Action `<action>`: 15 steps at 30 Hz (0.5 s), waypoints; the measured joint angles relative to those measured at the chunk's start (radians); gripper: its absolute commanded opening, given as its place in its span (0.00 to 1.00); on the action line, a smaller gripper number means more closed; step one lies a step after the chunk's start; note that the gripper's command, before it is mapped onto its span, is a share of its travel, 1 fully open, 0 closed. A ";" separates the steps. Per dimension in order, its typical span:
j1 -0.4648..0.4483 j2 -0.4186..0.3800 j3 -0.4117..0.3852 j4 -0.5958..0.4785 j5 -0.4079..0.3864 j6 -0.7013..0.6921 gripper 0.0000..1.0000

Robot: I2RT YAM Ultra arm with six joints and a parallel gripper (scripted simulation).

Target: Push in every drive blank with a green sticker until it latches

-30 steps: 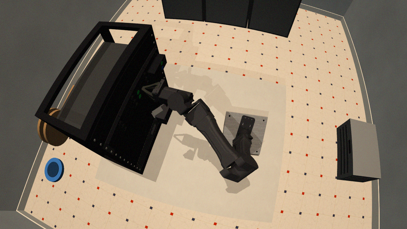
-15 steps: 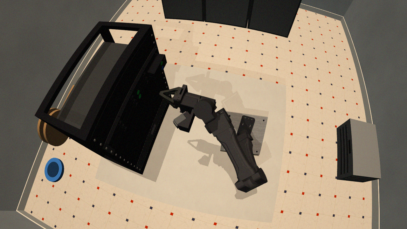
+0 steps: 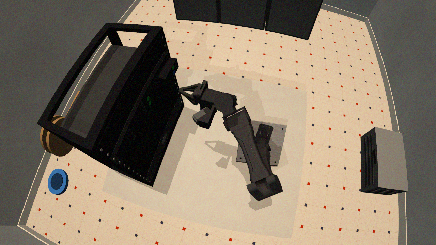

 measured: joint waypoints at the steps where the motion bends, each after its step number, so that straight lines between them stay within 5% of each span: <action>1: -0.016 0.025 -0.006 0.019 -0.012 -0.005 0.00; 8: -0.107 0.210 -0.017 0.141 -0.087 -0.034 0.00; 15: -0.132 0.272 -0.017 0.232 -0.134 -0.038 0.00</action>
